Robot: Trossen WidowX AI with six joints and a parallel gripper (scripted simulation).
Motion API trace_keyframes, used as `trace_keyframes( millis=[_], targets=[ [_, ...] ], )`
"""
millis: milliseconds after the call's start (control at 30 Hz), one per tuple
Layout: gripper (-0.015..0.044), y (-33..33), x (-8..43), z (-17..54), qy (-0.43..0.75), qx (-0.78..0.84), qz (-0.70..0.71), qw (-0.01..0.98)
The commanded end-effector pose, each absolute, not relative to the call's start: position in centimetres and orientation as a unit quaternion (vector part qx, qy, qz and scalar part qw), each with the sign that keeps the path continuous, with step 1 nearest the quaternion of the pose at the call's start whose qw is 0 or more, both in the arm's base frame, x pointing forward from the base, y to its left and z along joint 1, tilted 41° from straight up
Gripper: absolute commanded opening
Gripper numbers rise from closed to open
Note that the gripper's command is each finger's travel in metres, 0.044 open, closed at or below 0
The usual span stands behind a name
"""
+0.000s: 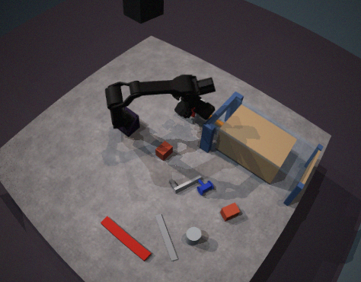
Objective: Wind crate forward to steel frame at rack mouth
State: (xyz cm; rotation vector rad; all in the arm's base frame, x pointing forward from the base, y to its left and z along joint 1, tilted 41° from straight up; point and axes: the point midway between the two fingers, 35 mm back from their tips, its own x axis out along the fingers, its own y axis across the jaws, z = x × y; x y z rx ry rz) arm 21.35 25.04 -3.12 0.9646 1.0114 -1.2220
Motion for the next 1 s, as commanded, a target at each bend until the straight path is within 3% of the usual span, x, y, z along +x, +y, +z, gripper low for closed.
trace_keyframes(
  millis=[0, 967],
  targets=[
    [0.0, 25.9, 22.5, -4.1, 0.434, 0.424, -0.519, 0.602],
    [0.0, 29.3, 23.8, -6.6, 0.434, 0.425, -0.519, 0.602]
  ],
)
